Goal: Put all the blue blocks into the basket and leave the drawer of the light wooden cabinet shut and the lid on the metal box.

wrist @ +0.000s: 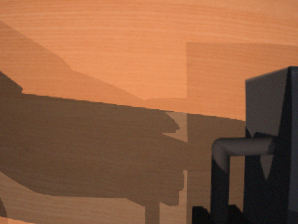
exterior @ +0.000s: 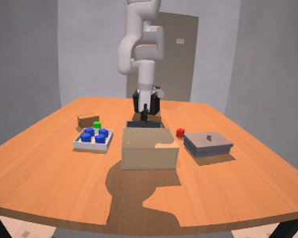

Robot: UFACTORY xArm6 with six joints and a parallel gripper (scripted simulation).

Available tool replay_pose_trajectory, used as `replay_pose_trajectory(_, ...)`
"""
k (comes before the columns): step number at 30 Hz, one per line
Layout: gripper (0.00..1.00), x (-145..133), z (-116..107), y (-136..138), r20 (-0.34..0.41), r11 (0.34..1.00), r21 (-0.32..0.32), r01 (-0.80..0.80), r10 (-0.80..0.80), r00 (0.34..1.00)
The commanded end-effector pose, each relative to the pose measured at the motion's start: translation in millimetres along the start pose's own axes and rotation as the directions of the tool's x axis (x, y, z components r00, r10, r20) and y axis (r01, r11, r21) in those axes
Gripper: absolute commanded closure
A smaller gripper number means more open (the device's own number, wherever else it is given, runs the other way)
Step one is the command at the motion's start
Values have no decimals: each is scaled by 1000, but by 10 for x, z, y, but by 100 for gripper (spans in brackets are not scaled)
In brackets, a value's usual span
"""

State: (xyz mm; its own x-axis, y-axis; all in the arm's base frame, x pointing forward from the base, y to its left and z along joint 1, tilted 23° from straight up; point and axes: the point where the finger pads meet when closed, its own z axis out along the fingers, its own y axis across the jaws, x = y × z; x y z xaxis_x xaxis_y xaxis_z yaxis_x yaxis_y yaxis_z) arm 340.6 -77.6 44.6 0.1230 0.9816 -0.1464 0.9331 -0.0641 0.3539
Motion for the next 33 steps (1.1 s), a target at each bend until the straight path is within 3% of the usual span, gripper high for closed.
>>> replay_pose_trajectory(1, 100, -1, -4, 9, 0, 1000, -2, 0, 0, 1000)
replay_pose_trajectory(33, 100, -1, -4, 39, 0, 1000, -2, 0, 0, 1000)
